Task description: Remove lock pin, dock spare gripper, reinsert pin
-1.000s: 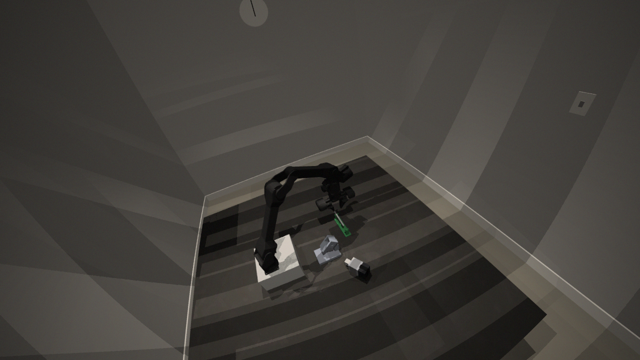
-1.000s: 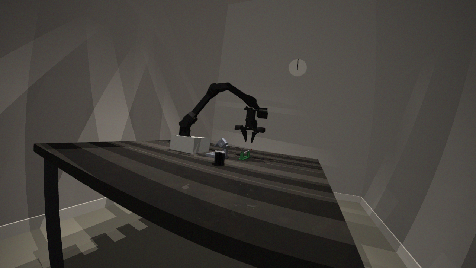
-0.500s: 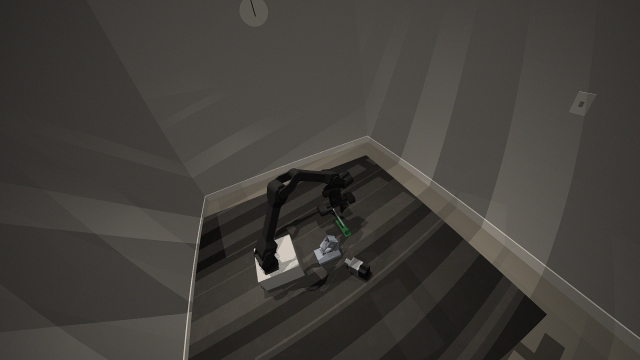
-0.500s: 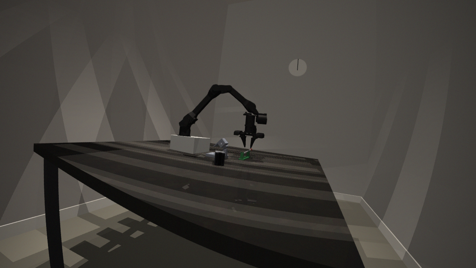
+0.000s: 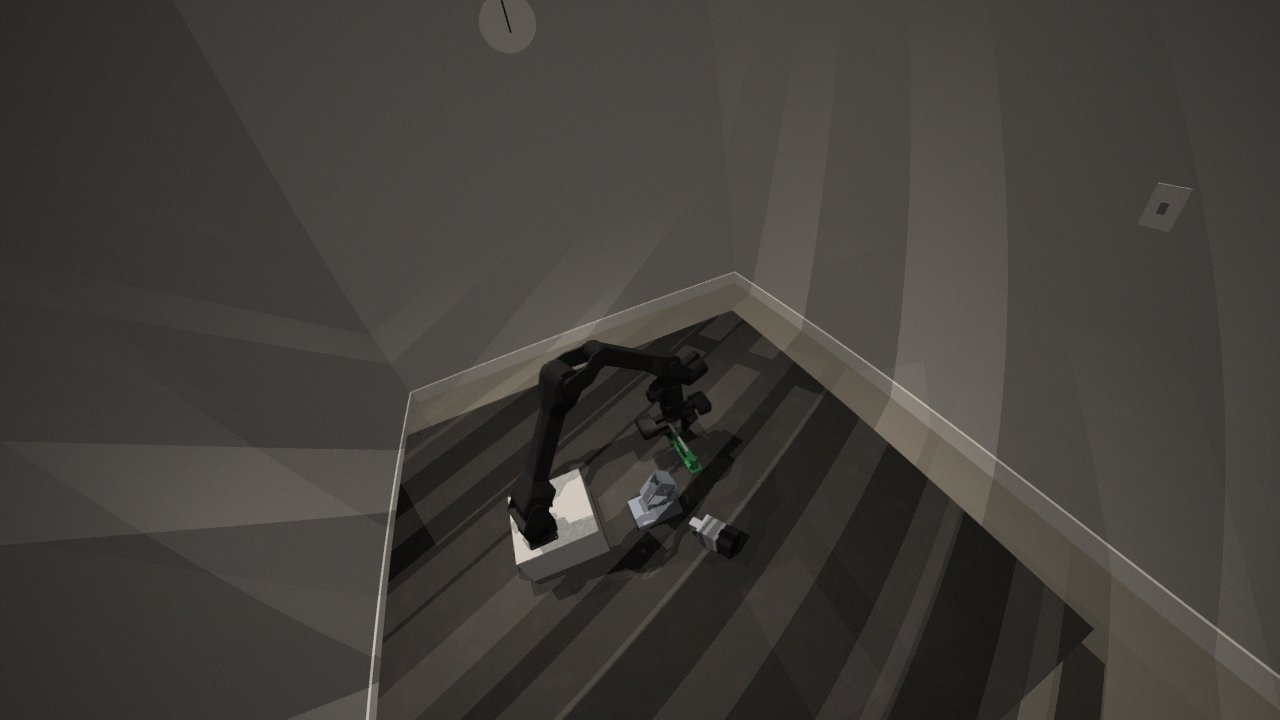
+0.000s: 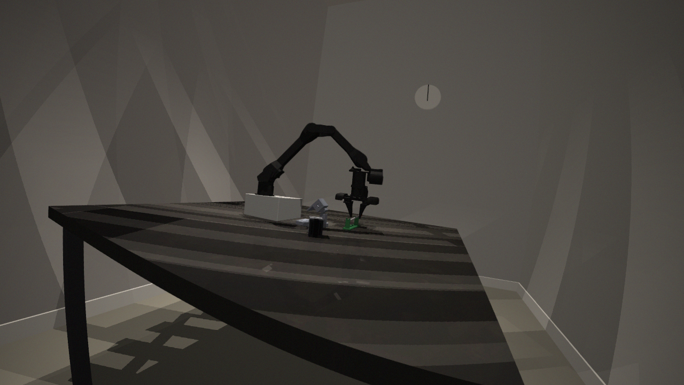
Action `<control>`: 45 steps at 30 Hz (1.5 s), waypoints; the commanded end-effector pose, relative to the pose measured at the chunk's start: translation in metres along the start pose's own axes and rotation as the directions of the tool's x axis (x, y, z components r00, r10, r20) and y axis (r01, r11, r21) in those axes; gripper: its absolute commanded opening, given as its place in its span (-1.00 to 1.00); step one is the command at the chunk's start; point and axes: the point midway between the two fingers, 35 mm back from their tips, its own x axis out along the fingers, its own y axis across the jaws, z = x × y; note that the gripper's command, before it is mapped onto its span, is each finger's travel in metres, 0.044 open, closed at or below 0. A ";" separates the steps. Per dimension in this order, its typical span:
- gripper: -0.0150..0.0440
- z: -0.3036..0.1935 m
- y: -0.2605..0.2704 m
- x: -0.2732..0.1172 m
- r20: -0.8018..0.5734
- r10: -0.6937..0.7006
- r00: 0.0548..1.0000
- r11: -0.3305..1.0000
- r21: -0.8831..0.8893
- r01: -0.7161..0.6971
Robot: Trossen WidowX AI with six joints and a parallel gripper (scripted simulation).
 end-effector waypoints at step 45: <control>-0.49 -0.001 0.007 -0.002 -0.009 0.026 1.000 1.000 0.001 -0.026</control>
